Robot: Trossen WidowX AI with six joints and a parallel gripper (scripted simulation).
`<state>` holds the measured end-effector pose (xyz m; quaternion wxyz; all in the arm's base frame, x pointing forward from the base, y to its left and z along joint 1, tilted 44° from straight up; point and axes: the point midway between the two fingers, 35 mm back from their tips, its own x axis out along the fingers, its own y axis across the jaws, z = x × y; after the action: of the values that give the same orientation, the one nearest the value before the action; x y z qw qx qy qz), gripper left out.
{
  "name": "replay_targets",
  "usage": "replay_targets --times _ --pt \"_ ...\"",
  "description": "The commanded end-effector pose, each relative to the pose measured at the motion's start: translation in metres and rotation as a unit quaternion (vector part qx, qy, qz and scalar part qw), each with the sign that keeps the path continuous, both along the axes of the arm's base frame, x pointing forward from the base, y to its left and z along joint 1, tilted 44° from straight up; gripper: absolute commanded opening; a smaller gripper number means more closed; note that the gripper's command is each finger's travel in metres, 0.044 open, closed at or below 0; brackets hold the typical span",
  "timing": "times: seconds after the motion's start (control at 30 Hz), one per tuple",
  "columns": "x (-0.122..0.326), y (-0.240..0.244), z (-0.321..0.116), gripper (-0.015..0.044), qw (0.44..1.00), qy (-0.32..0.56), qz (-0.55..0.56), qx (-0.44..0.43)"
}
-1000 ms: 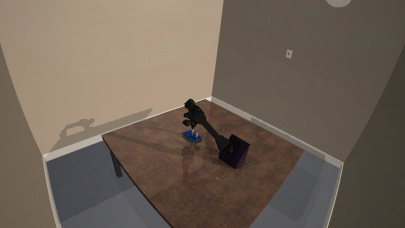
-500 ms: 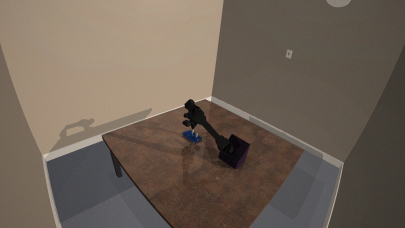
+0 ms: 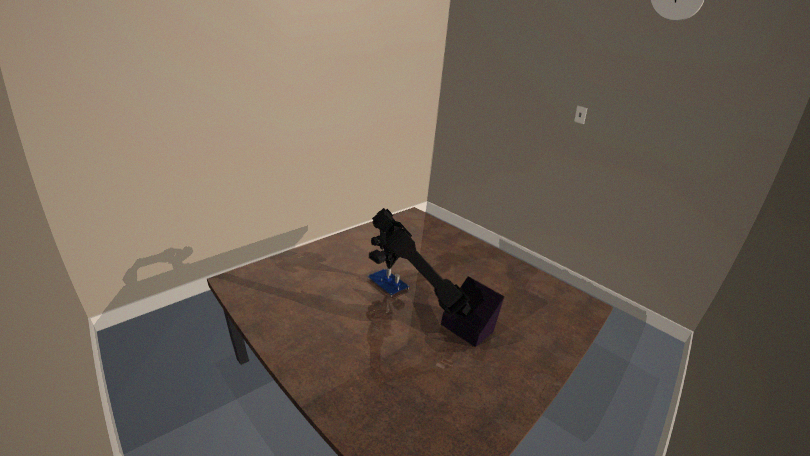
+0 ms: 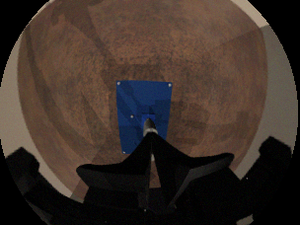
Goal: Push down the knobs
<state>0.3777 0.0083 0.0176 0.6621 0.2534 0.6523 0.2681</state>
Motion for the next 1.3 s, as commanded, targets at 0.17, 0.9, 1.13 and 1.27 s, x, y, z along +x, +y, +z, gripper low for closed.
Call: replay_targets --times 0.17,0.9,1.13,1.27 --pt "0.0017 0.0085 -0.0059 0.0000 1.000 -0.002 0.008 0.002" --pt "0.0017 0.0123 -0.0099 0.0000 1.000 -0.002 0.008 0.002" --pt "0.0017 0.0123 -0.0099 0.0000 1.000 -0.002 0.008 0.002" --pt "0.0017 0.0129 -0.0104 0.0000 1.000 -0.002 0.008 0.002"
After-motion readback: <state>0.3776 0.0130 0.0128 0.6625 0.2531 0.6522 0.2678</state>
